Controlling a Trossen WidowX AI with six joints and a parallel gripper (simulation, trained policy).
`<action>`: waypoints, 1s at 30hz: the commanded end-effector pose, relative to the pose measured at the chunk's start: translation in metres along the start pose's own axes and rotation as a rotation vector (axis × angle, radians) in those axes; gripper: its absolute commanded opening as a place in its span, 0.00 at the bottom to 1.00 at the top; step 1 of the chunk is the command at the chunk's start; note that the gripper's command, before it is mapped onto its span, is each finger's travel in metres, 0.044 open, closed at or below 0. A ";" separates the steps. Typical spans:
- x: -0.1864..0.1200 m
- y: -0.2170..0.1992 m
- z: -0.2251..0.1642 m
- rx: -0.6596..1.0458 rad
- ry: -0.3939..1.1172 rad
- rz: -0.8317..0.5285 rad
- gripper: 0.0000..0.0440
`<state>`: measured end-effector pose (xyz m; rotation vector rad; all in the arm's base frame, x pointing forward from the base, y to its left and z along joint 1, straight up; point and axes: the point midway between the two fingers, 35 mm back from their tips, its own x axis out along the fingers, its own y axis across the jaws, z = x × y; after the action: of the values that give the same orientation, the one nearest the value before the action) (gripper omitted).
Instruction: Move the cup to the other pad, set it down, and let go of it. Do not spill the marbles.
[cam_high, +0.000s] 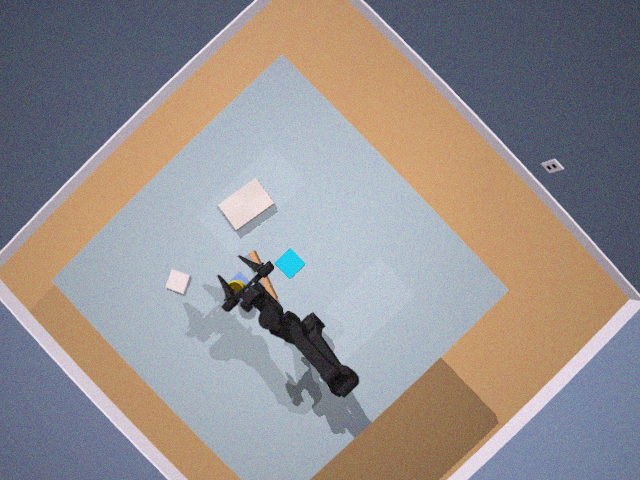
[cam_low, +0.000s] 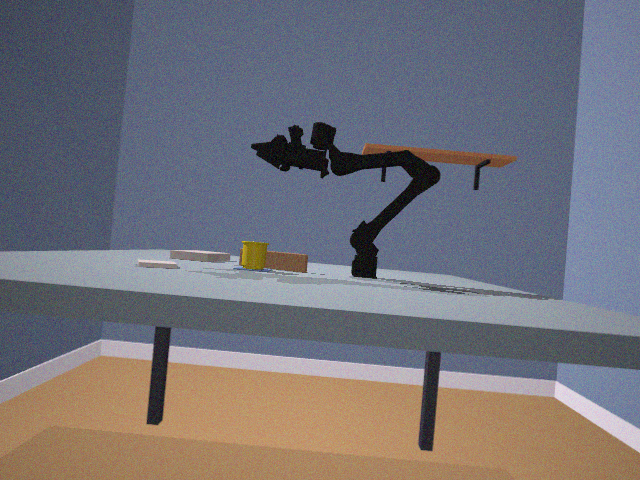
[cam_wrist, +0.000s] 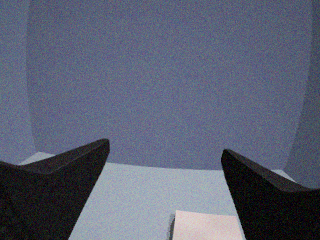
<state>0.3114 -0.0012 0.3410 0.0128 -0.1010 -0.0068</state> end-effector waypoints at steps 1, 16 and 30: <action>0.000 0.001 0.001 0.000 0.000 0.002 0.85; 0.008 0.009 0.006 0.067 0.096 0.021 0.21; 0.020 0.025 0.011 0.207 0.224 0.055 0.36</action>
<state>0.3278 0.0201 0.3539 0.1911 0.0962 0.0509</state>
